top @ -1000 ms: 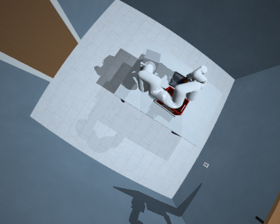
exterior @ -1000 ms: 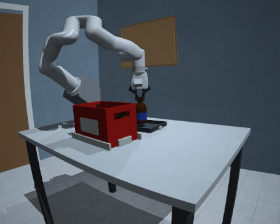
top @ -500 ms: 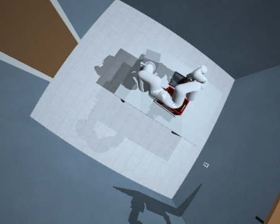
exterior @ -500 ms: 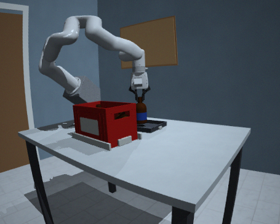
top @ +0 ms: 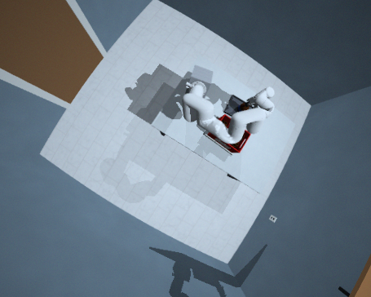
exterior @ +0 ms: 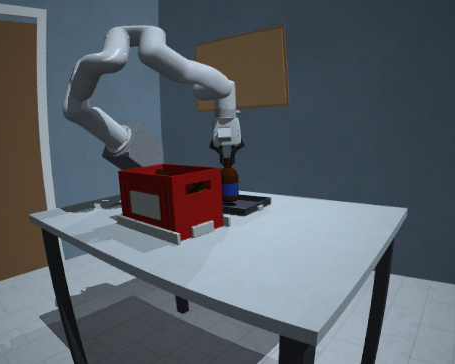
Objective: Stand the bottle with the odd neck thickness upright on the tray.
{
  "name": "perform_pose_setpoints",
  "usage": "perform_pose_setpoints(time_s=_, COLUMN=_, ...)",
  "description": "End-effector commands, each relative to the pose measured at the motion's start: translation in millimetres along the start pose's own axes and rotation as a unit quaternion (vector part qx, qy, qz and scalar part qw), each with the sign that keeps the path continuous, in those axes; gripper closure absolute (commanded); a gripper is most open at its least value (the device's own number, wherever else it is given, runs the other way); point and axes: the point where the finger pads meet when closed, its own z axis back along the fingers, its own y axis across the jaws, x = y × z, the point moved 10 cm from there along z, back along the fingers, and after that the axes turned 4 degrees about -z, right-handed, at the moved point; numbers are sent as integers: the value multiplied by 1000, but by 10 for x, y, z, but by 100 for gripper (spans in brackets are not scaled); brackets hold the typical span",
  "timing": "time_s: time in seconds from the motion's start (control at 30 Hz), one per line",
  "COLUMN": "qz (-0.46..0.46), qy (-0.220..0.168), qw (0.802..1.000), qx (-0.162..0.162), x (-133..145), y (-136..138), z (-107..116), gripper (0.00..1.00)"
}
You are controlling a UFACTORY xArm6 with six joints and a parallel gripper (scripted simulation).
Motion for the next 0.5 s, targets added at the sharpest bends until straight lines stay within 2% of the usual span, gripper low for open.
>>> perform_pose_setpoints(time_s=0.0, qz=-1, qy=0, qw=1000, qx=-2, x=-4, y=-9, z=0, gripper=100)
perform_pose_setpoints(time_s=0.47, qz=-1, qy=0, qw=1000, qx=-2, x=-4, y=-10, z=-54, gripper=100)
